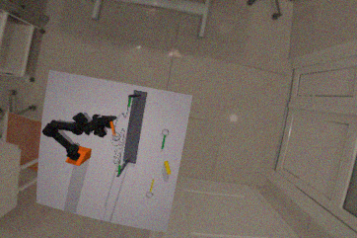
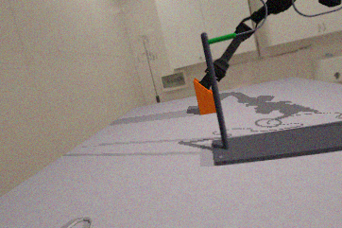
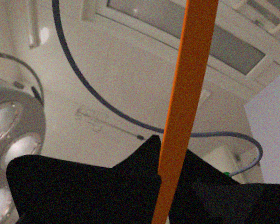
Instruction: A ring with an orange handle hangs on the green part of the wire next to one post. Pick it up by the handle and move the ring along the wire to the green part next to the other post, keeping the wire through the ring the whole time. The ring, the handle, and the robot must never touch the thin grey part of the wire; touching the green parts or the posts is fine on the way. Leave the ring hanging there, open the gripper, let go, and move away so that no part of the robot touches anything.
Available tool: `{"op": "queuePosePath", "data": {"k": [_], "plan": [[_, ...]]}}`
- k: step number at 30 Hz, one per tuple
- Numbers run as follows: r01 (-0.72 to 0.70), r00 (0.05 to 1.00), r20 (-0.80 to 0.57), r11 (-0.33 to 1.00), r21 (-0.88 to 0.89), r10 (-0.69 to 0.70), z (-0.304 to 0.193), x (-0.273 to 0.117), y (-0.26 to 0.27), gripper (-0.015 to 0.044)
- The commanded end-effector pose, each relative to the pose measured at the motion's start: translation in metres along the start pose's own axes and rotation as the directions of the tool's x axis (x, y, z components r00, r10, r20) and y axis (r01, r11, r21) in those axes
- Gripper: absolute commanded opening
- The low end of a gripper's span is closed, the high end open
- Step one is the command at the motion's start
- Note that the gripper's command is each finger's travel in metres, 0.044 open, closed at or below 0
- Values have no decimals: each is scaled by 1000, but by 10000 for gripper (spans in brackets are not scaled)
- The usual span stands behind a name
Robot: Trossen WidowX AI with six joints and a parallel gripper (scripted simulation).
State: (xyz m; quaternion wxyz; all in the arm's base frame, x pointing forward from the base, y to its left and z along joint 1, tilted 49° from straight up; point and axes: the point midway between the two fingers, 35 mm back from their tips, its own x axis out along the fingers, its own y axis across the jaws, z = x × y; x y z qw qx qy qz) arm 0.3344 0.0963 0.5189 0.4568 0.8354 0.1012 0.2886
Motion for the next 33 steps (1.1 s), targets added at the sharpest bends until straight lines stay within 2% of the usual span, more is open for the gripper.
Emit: {"op": "queuePosePath", "data": {"k": [1,33], "plan": [[-21,1000,11,999,42,20,2,0,-1,-150],[-222,975,93,902,370,201,4,0,12,-150]]}}
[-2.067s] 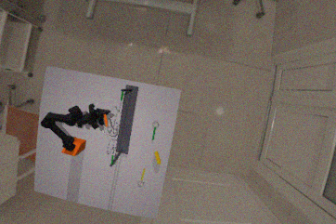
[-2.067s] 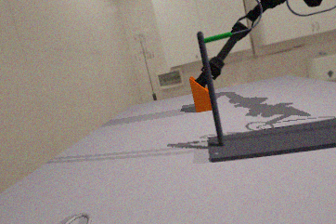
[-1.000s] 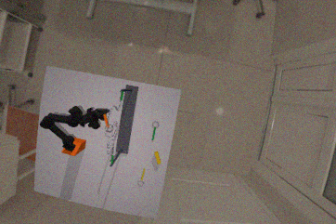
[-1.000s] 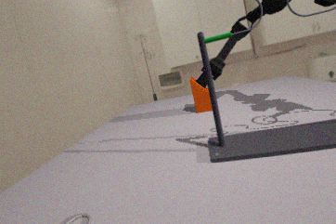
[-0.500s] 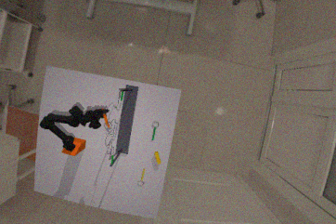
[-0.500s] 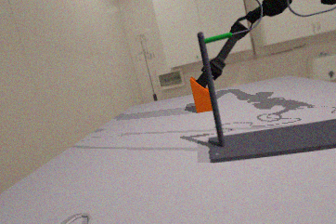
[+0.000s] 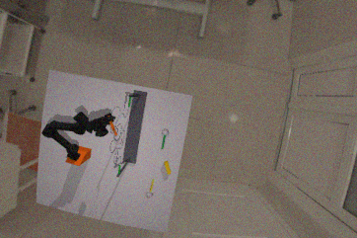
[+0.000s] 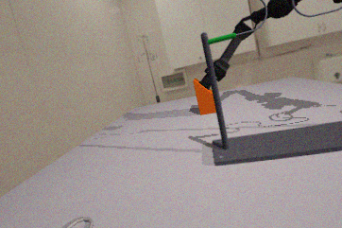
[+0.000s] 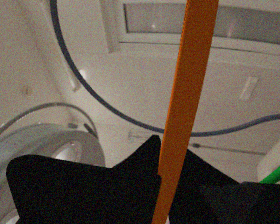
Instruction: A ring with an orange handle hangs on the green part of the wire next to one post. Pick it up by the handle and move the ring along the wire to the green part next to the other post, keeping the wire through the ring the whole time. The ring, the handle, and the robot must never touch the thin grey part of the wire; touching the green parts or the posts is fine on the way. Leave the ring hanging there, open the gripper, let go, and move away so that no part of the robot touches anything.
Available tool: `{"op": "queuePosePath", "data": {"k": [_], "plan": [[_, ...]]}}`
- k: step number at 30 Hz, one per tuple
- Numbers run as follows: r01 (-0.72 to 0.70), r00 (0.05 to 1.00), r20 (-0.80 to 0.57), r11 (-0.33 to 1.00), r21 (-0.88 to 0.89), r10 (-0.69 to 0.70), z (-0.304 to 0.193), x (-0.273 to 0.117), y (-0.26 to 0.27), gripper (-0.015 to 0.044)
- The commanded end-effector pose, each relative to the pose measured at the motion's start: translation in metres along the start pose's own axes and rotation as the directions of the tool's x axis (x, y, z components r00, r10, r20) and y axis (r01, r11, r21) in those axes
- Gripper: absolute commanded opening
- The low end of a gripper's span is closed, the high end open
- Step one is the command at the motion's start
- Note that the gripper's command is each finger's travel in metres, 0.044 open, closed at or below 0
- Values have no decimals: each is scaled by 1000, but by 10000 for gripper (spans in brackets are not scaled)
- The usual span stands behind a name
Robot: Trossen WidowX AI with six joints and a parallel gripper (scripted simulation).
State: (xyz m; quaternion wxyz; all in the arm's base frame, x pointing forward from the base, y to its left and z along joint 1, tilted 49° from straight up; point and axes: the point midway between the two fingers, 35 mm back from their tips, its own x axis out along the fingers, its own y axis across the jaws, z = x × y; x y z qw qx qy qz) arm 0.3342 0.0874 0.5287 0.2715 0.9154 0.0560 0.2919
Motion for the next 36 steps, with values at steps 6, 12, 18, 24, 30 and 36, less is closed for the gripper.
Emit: {"op": "queuePosePath", "data": {"k": [6,12,18,24,30,36], "plan": [[-54,998,19,994,94,53,2,0,3,-150],[-92,996,31,983,158,88,2,0,5,-150],[-130,991,45,967,221,123,2,0,8,-150],[-167,986,62,945,281,156,3,0,10,-150],[-203,979,80,919,339,187,3,0,12,-150],[-236,972,98,890,390,214,4,0,14,-150]]}}
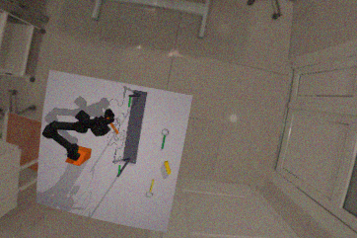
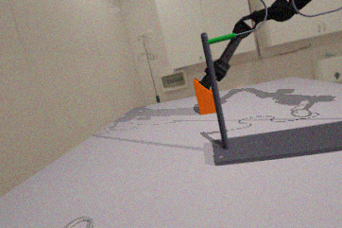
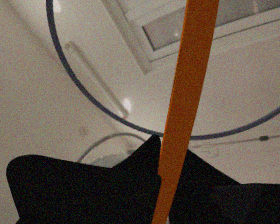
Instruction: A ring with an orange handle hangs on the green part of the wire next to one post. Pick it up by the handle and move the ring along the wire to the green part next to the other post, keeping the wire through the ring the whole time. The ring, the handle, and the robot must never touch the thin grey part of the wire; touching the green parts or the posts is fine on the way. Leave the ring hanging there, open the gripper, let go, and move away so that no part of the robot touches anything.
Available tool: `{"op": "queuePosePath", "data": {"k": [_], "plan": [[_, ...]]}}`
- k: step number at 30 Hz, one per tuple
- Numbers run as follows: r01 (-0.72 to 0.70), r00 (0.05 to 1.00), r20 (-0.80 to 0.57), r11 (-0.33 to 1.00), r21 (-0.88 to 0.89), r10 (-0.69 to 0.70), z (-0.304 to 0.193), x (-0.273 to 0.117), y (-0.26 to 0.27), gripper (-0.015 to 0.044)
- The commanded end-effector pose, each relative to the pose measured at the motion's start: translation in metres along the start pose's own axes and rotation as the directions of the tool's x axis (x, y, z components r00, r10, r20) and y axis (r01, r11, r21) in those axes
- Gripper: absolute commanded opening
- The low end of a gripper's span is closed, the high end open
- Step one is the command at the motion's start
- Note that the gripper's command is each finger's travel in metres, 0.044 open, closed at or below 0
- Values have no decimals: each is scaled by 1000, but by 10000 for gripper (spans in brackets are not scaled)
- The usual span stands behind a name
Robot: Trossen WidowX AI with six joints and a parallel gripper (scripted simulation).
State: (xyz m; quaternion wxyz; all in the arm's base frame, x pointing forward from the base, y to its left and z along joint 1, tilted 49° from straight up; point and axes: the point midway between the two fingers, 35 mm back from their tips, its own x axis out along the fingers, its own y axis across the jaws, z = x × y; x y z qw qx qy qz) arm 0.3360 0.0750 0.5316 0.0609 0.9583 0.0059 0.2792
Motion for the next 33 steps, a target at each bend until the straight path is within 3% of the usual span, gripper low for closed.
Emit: {"op": "queuePosePath", "data": {"k": [1,18,33], "plan": [[-24,1000,1,999,37,24,-2,0,2,-150],[-63,998,9,992,105,62,-4,0,-6,-150],[24,1000,-17,998,-49,-25,-7,-3,-40,-150]]}}
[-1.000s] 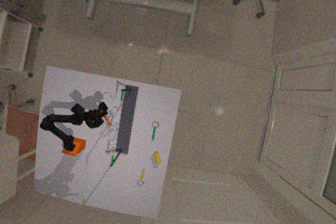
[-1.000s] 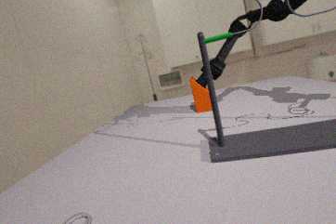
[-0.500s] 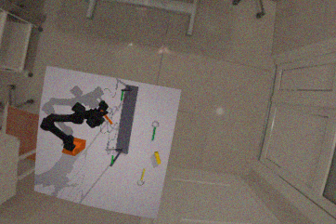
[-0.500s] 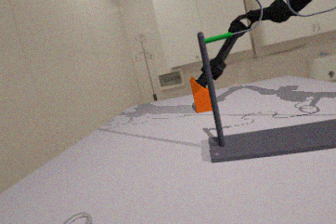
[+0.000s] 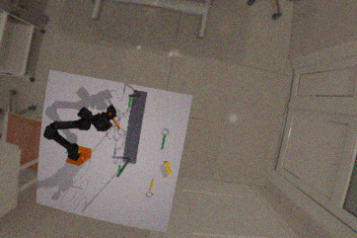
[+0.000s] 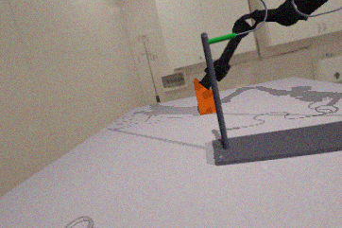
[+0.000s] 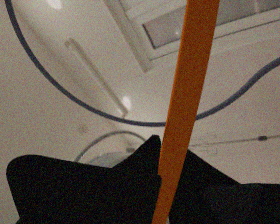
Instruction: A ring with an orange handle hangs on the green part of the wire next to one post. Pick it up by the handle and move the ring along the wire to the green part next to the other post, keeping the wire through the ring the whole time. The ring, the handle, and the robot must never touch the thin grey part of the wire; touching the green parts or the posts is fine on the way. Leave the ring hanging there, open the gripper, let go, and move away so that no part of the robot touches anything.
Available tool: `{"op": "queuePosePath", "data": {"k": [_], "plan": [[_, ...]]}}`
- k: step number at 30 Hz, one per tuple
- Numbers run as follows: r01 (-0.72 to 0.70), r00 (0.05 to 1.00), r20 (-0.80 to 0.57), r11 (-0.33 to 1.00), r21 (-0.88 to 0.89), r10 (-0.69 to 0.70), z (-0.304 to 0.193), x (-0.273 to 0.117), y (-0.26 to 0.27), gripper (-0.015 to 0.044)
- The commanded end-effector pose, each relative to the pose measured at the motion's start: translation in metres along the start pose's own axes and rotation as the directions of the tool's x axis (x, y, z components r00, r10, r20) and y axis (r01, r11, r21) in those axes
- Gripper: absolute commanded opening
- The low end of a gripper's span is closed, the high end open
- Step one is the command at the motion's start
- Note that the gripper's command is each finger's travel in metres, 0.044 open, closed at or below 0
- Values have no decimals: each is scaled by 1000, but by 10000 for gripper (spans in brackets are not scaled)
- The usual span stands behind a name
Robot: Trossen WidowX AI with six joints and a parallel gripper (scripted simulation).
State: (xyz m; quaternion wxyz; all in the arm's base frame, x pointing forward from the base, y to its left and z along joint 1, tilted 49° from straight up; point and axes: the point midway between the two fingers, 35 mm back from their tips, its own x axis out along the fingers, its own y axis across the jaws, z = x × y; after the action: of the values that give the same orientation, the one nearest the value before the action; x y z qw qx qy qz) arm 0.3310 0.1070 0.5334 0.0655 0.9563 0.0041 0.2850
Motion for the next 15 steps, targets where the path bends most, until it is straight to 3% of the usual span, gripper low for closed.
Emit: {"op": "queuePosePath", "data": {"k": [1,15], "plan": [[32,999,-7,998,-50,-33,1,-1,-10,-150],[175,982,-14,933,-315,-189,9,-13,-56,-150]]}}
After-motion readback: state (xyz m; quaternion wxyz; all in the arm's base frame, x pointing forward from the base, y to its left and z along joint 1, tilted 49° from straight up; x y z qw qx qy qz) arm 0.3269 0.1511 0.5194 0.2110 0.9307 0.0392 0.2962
